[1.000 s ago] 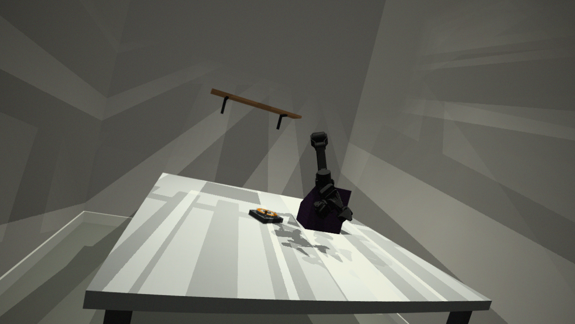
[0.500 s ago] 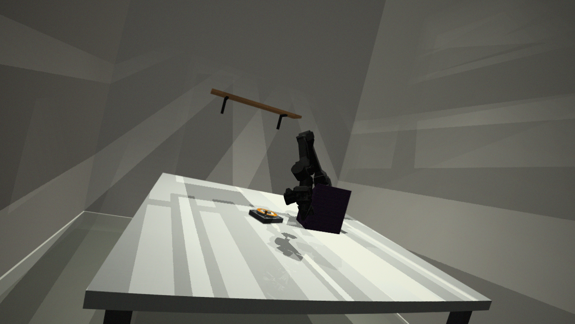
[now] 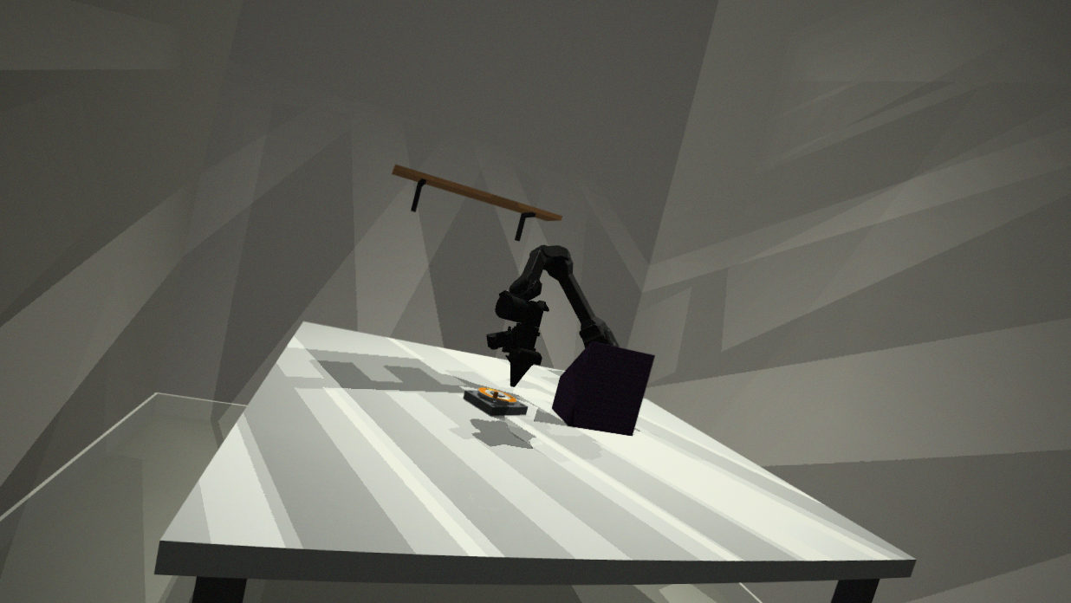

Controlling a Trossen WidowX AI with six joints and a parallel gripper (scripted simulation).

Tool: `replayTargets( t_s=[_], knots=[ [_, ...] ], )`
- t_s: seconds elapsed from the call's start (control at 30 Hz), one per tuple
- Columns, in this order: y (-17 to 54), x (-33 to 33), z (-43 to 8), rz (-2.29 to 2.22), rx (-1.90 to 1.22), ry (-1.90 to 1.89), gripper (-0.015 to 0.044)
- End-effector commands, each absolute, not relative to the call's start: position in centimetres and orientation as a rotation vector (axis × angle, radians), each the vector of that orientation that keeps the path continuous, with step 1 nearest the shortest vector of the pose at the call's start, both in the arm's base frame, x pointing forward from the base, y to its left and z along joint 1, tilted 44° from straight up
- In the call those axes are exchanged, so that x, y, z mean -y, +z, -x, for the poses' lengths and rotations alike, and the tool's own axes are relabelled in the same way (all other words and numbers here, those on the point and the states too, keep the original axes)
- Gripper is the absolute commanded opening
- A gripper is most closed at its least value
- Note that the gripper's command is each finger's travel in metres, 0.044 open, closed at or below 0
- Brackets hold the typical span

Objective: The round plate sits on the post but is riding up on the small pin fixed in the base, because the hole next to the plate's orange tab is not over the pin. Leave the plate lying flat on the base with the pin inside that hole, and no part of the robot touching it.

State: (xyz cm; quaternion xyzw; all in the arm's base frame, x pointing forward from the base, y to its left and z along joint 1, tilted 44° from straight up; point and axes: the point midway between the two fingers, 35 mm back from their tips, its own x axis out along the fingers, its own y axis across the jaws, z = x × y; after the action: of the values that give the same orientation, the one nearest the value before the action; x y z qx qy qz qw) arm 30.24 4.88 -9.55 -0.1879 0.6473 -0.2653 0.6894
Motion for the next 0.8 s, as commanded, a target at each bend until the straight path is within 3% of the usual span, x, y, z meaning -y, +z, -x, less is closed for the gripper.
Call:
replayTargets(
  t_s=[0.0, 0.77],
  knots=[
    [-6.3, -2.2, -30.8, 0.595, -1.503, -0.595, 0.0],
    [-9.7, 1.1, -30.6, 0.597, -1.503, -0.597, 0.0]
  ],
)
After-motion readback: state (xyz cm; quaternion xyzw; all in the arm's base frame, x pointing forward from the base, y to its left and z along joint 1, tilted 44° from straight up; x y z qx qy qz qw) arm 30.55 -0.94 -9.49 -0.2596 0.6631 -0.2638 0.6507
